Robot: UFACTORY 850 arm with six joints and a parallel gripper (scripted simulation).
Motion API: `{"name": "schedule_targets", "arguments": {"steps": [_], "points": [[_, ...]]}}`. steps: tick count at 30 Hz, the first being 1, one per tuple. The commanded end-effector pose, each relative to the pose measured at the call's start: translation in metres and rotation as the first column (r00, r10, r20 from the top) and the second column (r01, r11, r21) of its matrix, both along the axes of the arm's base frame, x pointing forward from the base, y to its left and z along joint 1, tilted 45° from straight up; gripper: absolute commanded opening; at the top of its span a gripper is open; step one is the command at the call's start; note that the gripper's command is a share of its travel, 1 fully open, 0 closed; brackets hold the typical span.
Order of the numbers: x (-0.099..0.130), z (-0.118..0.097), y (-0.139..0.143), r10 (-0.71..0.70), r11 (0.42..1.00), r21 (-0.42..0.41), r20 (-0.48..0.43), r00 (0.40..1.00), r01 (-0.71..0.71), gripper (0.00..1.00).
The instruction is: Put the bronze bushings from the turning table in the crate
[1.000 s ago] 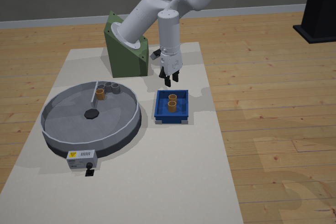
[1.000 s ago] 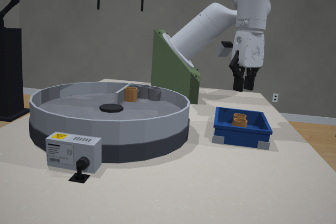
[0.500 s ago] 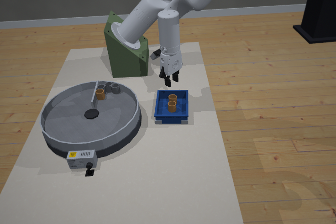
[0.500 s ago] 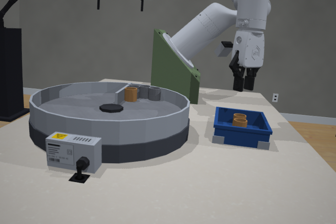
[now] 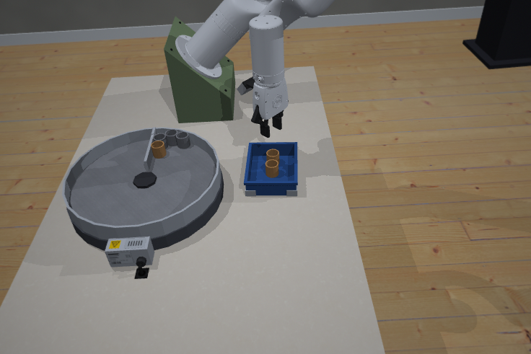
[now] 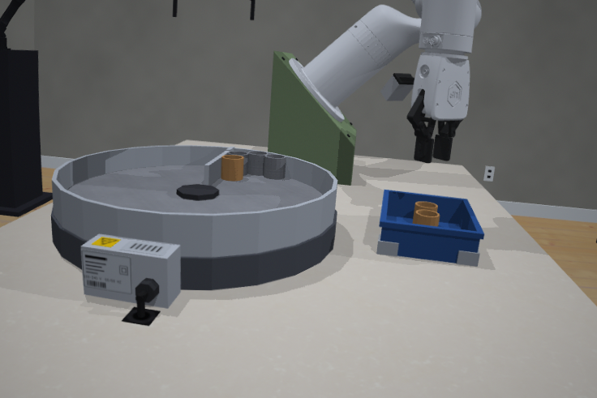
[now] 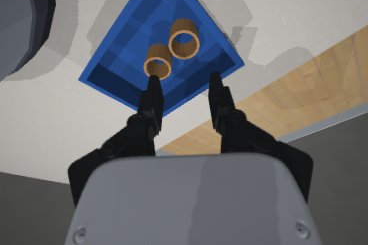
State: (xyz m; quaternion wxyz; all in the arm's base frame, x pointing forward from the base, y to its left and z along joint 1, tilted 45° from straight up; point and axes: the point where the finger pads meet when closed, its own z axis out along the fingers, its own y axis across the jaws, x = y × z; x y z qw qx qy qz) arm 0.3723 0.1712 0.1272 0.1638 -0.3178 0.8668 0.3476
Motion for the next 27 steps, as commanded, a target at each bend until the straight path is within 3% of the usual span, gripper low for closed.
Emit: {"name": "schedule_targets", "arguments": {"steps": [1, 2, 3, 17, 27], "points": [[0.0, 0.0, 0.0, 0.0, 1.0, 0.0, 0.001, 1.0, 0.0, 0.48], [0.0, 0.0, 0.0, 0.0, 1.0, 0.0, 0.001, 1.0, 0.0, 0.48], [0.0, 0.0, 0.0, 0.0, 1.0, 0.0, 0.001, 1.0, 0.0, 0.1], [0.0, -0.007, -0.007, 0.022, 1.0, 0.018, 0.027, 0.999, -0.023, 0.1], [-0.001, -0.029, -0.031, 0.085, 0.993, 0.077, 0.128, 0.988, -0.095, 0.1]]}}
